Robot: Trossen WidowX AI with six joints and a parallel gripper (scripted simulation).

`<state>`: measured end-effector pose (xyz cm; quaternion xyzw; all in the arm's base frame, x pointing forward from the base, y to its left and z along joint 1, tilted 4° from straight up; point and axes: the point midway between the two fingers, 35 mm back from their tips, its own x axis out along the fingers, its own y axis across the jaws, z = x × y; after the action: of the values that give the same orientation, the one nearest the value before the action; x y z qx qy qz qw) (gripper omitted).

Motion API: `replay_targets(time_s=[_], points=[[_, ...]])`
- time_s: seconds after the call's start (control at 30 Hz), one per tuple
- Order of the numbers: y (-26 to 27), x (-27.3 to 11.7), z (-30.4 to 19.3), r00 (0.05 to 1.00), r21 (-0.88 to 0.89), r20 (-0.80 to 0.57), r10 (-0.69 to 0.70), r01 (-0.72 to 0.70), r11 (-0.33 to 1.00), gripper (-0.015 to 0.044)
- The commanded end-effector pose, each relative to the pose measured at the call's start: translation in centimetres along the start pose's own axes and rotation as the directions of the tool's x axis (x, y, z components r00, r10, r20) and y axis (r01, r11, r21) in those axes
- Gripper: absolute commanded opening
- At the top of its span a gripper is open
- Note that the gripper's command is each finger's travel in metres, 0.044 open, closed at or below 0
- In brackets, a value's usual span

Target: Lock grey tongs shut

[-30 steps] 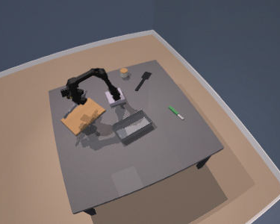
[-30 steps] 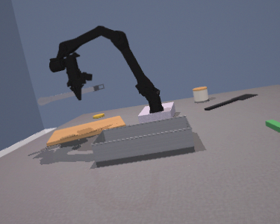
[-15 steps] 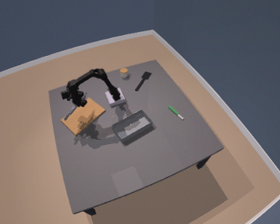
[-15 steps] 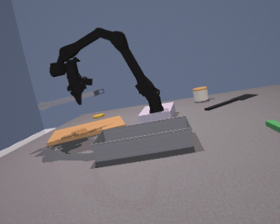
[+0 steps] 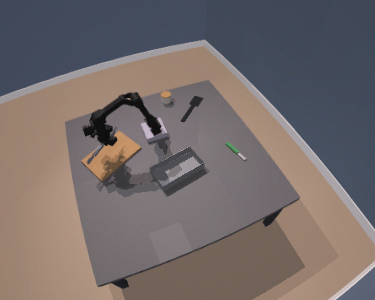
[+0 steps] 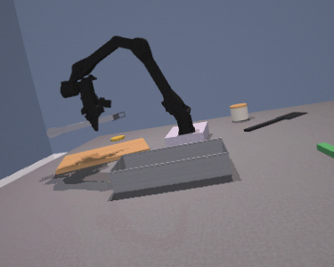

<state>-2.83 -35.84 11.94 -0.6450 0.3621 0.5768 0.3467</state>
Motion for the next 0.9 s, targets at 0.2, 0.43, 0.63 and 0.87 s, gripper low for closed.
replay_targets(time_s=[0.2, 0.43, 0.63, 0.87], points=[[0.0, 1.7, 0.1, 1.0, 0.005, 0.005, 0.001, -0.001, 1.0, -0.015], [0.0, 2.8, 0.2, 1.0, 0.005, 0.005, 0.001, -0.001, 1.0, -0.015], [-0.1, 3.8, 0.3, 1.0, 0.005, 0.005, 0.001, -0.001, 1.0, -0.015], [-0.2, 5.0, 0.4, 1.0, 0.005, 0.005, 0.001, -0.001, 1.0, -0.015]])
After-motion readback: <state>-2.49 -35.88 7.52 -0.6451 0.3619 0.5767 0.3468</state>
